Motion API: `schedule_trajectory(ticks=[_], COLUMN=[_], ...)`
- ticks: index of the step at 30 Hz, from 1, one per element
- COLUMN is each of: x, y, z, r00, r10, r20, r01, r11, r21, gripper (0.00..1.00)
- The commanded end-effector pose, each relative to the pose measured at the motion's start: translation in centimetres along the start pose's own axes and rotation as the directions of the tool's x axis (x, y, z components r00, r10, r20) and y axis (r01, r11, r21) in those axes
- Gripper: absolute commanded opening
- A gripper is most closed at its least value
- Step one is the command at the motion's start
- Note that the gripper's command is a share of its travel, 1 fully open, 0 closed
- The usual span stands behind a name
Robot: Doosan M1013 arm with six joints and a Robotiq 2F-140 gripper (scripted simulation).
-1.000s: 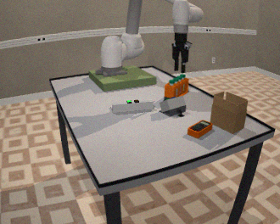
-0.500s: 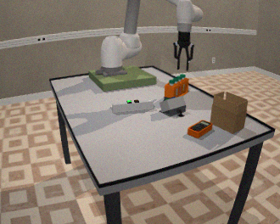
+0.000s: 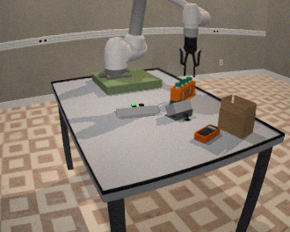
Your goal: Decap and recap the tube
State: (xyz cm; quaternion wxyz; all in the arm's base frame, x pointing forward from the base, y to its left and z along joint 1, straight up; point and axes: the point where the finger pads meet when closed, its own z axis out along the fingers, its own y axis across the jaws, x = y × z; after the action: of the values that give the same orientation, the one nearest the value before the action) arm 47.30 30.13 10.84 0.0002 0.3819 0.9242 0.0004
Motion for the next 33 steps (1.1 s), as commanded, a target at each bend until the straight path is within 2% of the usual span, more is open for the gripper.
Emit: schedule_trajectory(ticks=[1, 33], x=[0.0, 0.0], y=[0.1, 0.1], z=[0.9, 1.9], r00=[1.000, 1.000], r10=[0.000, 0.000], r20=[0.000, 0.000], r01=[0.000, 0.000], r11=[1.000, 1.000], r21=[-0.001, -0.001], gripper=[0.41, 0.41])
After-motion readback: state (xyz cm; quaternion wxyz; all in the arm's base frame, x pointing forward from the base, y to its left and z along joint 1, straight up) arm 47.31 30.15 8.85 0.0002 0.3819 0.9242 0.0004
